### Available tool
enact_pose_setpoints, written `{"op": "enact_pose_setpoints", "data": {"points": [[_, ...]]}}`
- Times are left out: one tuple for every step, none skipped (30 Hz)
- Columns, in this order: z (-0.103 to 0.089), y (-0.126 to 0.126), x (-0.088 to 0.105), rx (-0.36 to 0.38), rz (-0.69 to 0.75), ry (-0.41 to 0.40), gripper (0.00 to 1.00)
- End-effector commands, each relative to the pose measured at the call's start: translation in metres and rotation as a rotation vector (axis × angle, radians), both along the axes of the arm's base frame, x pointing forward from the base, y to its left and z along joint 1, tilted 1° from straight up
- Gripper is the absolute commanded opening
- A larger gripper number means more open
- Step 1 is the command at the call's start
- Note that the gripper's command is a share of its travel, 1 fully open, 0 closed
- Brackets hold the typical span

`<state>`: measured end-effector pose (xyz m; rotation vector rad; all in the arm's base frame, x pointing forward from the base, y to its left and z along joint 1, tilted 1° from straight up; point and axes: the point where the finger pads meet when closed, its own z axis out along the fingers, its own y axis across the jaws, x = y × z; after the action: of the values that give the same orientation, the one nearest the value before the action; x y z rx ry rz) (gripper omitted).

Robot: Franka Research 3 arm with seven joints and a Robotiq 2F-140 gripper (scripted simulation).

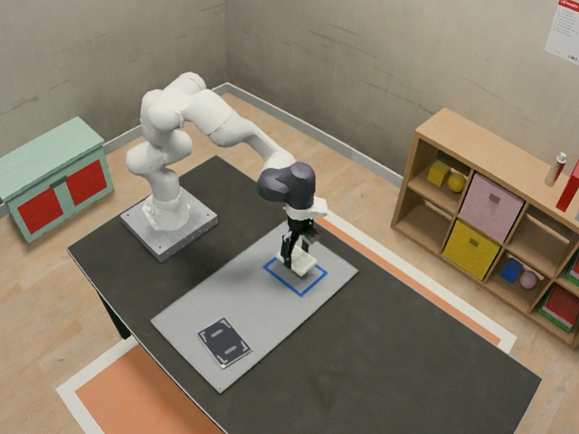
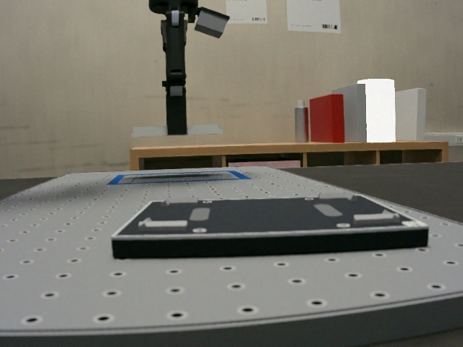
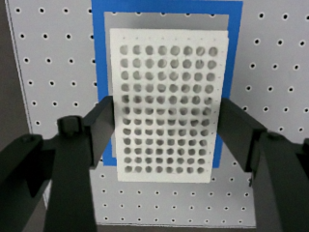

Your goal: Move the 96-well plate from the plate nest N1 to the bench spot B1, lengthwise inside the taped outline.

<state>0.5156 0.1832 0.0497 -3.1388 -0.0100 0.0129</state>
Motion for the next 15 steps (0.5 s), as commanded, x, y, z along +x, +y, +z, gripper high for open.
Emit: {"op": "enact_pose_setpoints", "data": {"points": [[-0.003, -0.001, 0.0, -0.001, -0.005, 0.001, 0.6], [-0.005, -0.001, -0.001, -0.001, -0.005, 0.001, 0.6], [-0.007, -0.001, -0.001, -0.001, -0.005, 0.001, 0.6], [-0.008, -0.001, -0.001, -0.001, -0.005, 0.001, 0.6], [-0.01, -0.001, -0.001, -0.001, -0.005, 0.001, 0.6], [-0.012, -0.001, -0.001, -0.001, -0.005, 0.001, 0.6], [-0.013, -0.001, -0.001, -0.001, -0.005, 0.001, 0.6], [-0.015, -0.001, -0.001, -0.001, -0.005, 0.001, 0.6], [-0.017, -0.001, 0.0, -0.001, -0.005, 0.001, 0.6], [-0.018, -0.001, 0.0, -0.001, -0.005, 0.001, 0.6], [-0.02, -0.001, 0.0, -0.001, -0.005, 0.001, 0.6], [-0.022, -0.001, 0.0, -0.001, -0.005, 0.001, 0.6], [-0.023, -0.001, 0.0, -0.001, -0.005, 0.001, 0.6], [-0.025, -0.001, 0.0, -0.001, -0.005, 0.001, 0.6], [-0.025, -0.001, 0.0, -0.001, -0.005, 0.001, 0.6]]}}
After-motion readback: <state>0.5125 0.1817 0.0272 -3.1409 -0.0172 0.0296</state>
